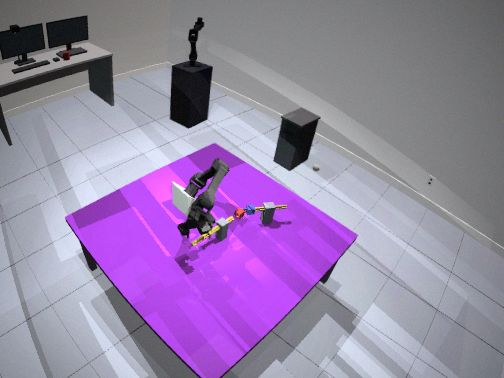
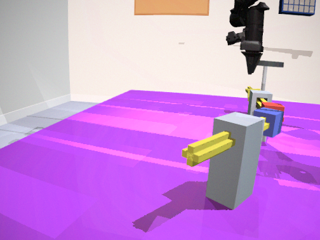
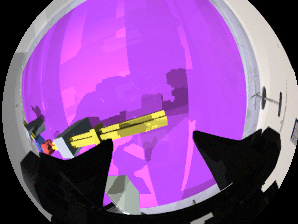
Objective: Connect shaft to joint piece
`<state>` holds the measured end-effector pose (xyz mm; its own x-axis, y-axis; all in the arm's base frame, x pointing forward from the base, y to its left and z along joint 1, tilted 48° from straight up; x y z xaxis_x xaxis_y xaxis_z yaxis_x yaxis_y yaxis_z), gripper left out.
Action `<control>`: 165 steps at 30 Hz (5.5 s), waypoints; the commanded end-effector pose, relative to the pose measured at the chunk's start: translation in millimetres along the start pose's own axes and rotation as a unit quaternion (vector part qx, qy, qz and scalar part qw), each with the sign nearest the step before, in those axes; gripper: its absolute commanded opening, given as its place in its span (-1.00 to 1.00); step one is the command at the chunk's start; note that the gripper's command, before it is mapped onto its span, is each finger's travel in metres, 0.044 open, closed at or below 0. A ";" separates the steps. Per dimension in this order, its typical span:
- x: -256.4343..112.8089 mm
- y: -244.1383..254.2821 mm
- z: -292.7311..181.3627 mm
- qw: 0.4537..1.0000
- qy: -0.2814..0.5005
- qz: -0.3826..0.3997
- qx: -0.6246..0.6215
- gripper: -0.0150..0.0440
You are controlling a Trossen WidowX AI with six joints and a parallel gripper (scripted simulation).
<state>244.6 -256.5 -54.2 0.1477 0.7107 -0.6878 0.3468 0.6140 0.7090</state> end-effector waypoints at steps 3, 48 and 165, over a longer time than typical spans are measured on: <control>10.3 -1.5 0.5 0.995 0.008 -0.003 0.102 1.00; 68.6 0.4 4.6 0.781 0.027 -0.035 0.623 1.00; 92.3 53.8 -17.1 0.781 0.000 0.007 0.625 -0.49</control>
<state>260.2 -156.4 -81.5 0.1571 0.7139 -0.6824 0.9786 -0.2054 0.0104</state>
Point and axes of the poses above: the point midway between the two fingers, 35 mm back from their tips, its own x axis out along the fingers, its own y axis across the jaws, z = x × y, the point moved 5 cm from there along -x, back along the fingers, and after that the axes turned 3 degrees about x, right-handed, at the moved point
